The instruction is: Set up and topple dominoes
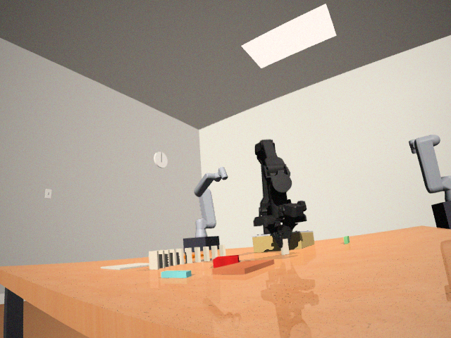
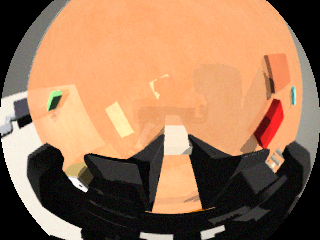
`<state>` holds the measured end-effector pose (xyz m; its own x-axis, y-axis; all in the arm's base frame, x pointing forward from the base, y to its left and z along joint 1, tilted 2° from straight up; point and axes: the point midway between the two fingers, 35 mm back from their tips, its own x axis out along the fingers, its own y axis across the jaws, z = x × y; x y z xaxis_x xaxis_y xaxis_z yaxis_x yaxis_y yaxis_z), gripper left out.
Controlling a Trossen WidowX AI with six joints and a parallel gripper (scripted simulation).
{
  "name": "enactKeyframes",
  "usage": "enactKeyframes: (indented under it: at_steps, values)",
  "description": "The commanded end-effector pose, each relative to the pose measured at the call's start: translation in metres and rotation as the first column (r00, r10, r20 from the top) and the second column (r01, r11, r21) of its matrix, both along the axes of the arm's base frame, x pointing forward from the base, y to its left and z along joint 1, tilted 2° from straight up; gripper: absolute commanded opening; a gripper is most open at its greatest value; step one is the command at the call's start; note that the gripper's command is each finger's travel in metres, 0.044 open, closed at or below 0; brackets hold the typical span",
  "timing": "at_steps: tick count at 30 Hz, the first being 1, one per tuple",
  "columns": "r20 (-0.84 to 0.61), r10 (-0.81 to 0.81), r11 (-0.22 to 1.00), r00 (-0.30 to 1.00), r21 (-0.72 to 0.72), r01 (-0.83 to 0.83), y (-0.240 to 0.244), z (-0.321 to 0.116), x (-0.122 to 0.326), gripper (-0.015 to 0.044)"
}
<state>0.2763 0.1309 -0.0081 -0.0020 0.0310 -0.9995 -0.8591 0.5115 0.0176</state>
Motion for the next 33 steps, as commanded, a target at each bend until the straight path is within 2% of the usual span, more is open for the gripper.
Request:
enactKeyframes:
  at_steps: [1,3,8,12,20,23,25,28,33]
  values:
    - [-0.001,0.003,1.000,1.000,0.003,-0.003,0.000,-0.001,0.000,0.0107]
    - [0.000,0.003,1.000,1.000,0.003,-0.003,0.001,0.010,0.002,0.0107]
    - [0.001,0.001,1.000,1.000,0.001,-0.001,0.000,0.092,0.008,0.0107]
    - [0.001,0.000,1.000,1.000,0.000,0.000,-0.004,0.134,0.002,0.0107]
    - [0.001,-0.017,1.000,1.000,-0.001,0.017,-0.007,0.137,0.001,0.0107]
    - [0.003,-0.257,0.966,0.966,-0.011,0.257,-0.044,0.138,0.008,0.0107]
    - [0.006,-0.451,0.892,0.892,-0.018,0.451,-0.075,0.138,0.010,0.0107]
    - [0.005,-0.705,0.709,0.709,-0.023,0.705,-0.116,0.137,0.008,0.0107]
    - [-0.007,-0.968,0.253,0.253,-0.029,0.967,-0.177,0.134,-0.004,0.0107]
